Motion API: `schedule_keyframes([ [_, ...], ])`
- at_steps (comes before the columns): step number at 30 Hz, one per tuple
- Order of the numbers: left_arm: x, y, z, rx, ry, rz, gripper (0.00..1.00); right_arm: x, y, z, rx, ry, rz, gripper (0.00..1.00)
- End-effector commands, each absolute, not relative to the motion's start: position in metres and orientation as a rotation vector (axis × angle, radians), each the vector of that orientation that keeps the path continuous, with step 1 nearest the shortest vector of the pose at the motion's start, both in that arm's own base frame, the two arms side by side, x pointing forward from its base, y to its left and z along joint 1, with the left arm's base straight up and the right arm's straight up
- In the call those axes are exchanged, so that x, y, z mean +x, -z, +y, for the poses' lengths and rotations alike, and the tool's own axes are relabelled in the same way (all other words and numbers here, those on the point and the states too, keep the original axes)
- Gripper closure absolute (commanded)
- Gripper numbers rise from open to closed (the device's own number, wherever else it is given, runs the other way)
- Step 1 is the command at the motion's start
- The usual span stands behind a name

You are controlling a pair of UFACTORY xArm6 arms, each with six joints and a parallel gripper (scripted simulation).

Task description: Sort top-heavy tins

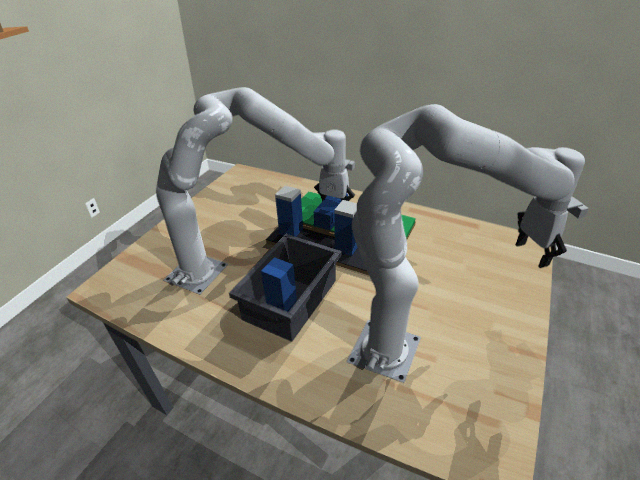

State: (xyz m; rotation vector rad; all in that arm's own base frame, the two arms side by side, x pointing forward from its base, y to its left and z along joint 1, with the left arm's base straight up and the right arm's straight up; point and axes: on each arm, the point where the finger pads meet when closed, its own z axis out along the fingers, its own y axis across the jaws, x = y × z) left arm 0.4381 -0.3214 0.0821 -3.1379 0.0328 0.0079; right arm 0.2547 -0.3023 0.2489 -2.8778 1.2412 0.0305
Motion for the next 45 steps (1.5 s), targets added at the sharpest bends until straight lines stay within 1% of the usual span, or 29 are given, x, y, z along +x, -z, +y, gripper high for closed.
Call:
schedule_keyframes([
  [1,0.4461,-0.0846,-0.3224,-3.141,0.000,0.044,1.00,0.2552,-0.2504,-0.3030,-2.880,-0.025,1.242,0.00],
  [45,0.4520,-0.0752,-0.3225,-3.141,0.000,0.055,1.00,0.2552,-0.2504,-0.3030,-2.880,-0.025,1.242,0.00],
])
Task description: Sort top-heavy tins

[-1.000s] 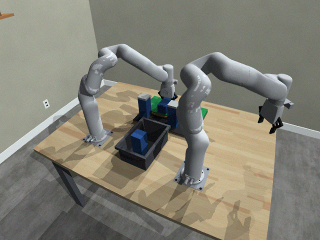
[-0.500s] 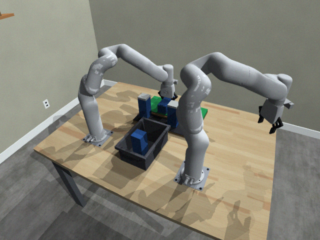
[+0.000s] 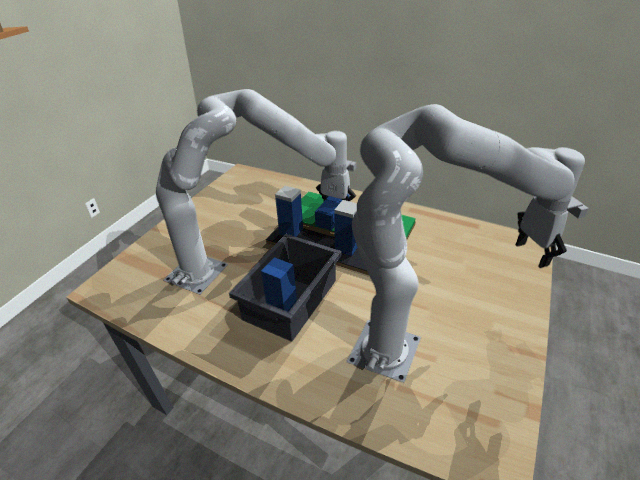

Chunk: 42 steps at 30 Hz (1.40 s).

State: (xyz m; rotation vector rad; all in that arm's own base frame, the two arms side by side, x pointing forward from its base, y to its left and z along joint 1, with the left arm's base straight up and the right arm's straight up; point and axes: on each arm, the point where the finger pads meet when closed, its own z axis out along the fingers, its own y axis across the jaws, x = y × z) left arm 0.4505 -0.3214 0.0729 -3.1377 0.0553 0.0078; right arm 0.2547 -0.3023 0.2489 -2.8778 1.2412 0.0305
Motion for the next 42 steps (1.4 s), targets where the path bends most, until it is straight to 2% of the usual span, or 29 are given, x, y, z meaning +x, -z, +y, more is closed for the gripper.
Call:
schedule_keyframes([
  [1,0.452,-0.075,-0.322,-3.141,0.000,0.055,1.00,0.255,-0.250,-0.303,-2.880,-0.025,1.242,0.00],
  [2,0.452,-0.075,-0.322,-3.141,0.000,0.055,1.00,0.255,-0.250,-0.303,-2.880,-0.025,1.242,0.00],
  [3,0.452,-0.075,-0.323,-3.141,0.000,0.055,0.16,0.255,-0.250,-0.303,-2.880,-0.025,1.242,0.00],
  [42,0.452,-0.094,-0.323,-3.141,0.000,0.055,0.16,0.255,-0.250,-0.303,-2.880,-0.025,1.242,0.00],
])
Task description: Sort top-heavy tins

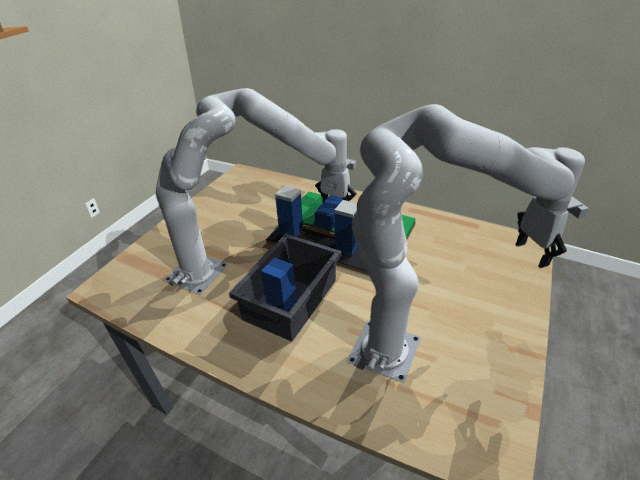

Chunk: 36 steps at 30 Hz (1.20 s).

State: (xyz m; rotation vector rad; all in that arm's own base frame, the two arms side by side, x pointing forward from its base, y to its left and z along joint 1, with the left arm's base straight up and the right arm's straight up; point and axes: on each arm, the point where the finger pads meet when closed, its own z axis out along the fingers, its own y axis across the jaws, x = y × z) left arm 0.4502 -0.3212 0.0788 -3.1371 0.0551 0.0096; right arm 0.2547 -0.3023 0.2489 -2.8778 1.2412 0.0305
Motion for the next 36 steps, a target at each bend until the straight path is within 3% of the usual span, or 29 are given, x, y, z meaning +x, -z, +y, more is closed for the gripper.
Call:
schedule_keyframes([
  [1,0.452,-0.099,-0.323,-3.141,-0.001,0.055,0.16,0.255,-0.250,-0.303,-2.880,-0.025,1.242,0.00],
  [9,0.452,-0.134,-0.323,-3.141,-0.003,0.054,0.16,0.255,-0.250,-0.303,-2.880,-0.025,1.242,0.00],
  [36,0.452,-0.136,-0.323,-3.142,-0.003,0.053,0.16,0.255,-0.250,-0.303,-2.880,-0.025,1.242,0.00],
])
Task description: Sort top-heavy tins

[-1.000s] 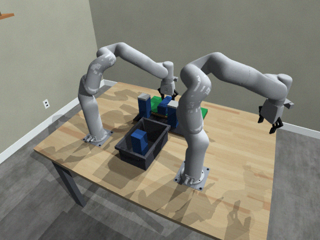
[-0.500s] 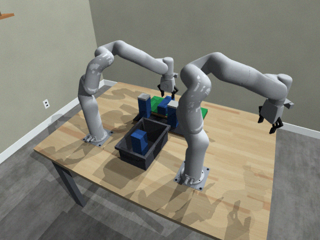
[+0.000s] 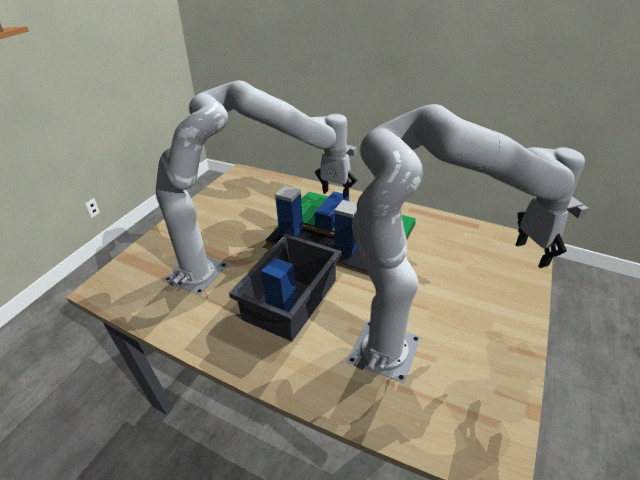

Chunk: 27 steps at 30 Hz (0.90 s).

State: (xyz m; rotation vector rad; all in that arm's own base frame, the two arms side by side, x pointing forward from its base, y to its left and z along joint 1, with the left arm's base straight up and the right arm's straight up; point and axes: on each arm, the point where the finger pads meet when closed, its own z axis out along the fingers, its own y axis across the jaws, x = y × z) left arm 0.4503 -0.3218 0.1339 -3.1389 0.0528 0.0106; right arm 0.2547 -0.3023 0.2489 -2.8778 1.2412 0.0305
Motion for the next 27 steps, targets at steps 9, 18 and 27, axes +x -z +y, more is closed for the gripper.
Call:
schedule_keyframes([
  [9,0.452,-0.136,-0.323,-3.142,-0.003,0.053,0.16,0.255,-0.250,-0.303,-2.880,-0.025,1.242,0.00],
  [18,0.418,-0.137,-0.321,-3.142,-0.002,0.055,0.16,0.255,-0.250,-0.303,-2.880,-0.025,1.242,0.00],
  [27,0.385,-0.137,-0.319,-3.142,-0.001,0.059,0.16,0.255,-0.250,-0.303,-2.880,-0.025,1.242,0.00],
])
